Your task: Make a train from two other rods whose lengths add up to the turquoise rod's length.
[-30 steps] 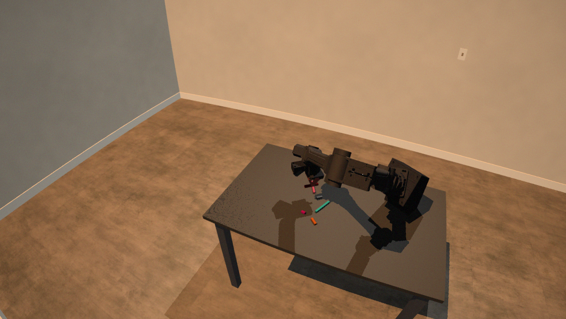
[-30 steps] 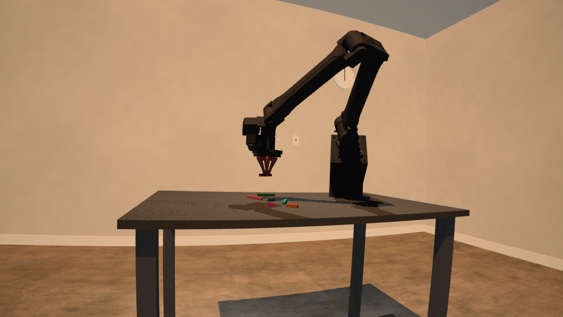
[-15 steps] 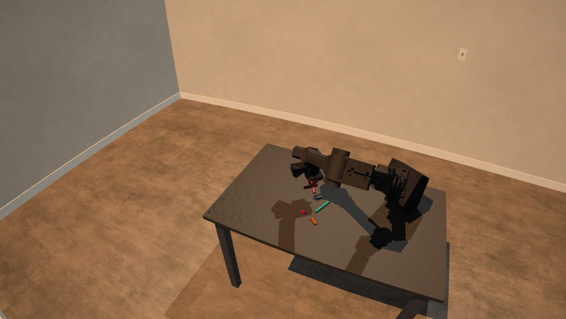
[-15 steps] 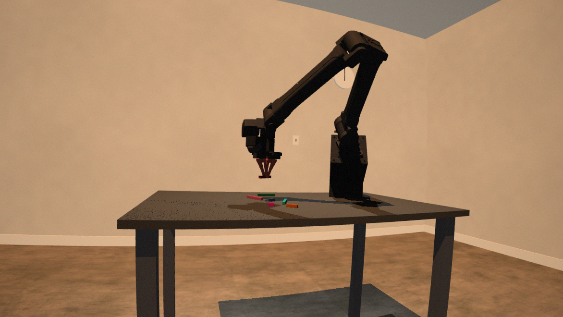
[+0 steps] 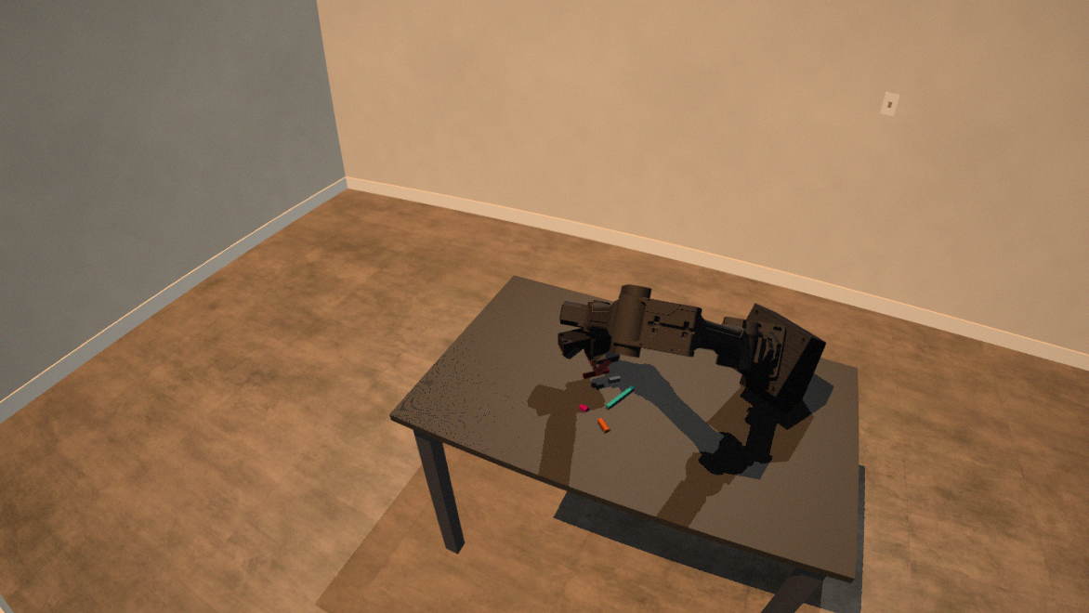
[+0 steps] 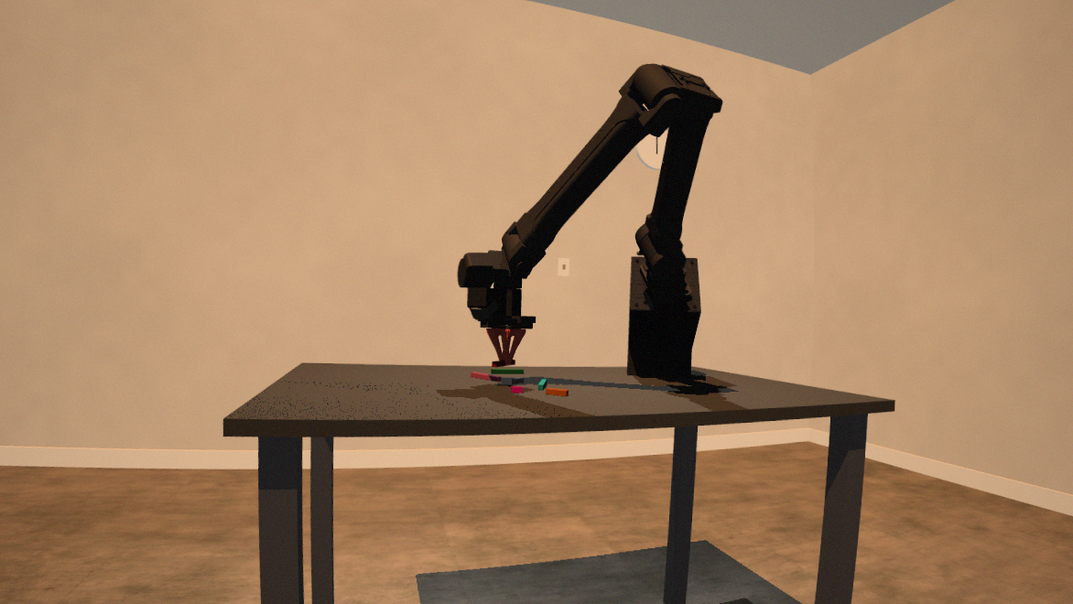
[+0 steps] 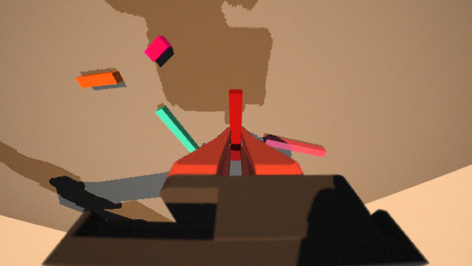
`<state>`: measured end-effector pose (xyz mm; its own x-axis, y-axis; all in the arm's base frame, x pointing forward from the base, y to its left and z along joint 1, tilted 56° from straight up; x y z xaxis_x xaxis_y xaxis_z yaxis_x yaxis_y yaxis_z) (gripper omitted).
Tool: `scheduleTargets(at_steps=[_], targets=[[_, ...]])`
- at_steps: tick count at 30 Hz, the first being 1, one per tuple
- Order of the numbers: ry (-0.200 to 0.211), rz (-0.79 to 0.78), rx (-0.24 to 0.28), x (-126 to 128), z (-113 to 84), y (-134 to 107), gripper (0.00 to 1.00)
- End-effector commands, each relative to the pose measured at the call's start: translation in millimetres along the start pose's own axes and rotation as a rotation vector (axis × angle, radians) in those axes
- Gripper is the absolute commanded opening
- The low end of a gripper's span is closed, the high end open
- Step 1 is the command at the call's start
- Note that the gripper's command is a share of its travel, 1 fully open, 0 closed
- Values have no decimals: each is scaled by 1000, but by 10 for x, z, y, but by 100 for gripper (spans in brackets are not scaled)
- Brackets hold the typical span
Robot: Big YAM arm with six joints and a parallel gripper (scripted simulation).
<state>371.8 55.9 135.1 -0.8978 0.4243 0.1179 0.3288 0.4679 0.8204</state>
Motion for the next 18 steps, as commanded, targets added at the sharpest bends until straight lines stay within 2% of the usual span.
scheduleTargets(at_steps=[1,10,14,18], targets=[[-2,45,-6,4,114,-32,5],[-2,45,-6,4,306,-30,5],[-26,50,-16,-47,229,-31,5],[-24,51,-15,-40,227,-24,5]])
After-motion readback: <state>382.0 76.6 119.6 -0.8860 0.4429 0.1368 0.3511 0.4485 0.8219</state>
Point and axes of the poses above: the point where the finger pads meet when closed, its own z axis out along the fingers, its own x axis across the jaws, y = z × x, the point moved 10 cm from there along -z, back along the fingers, and after that the axes turned 12 degrees about -z, right-handed, at the moved point
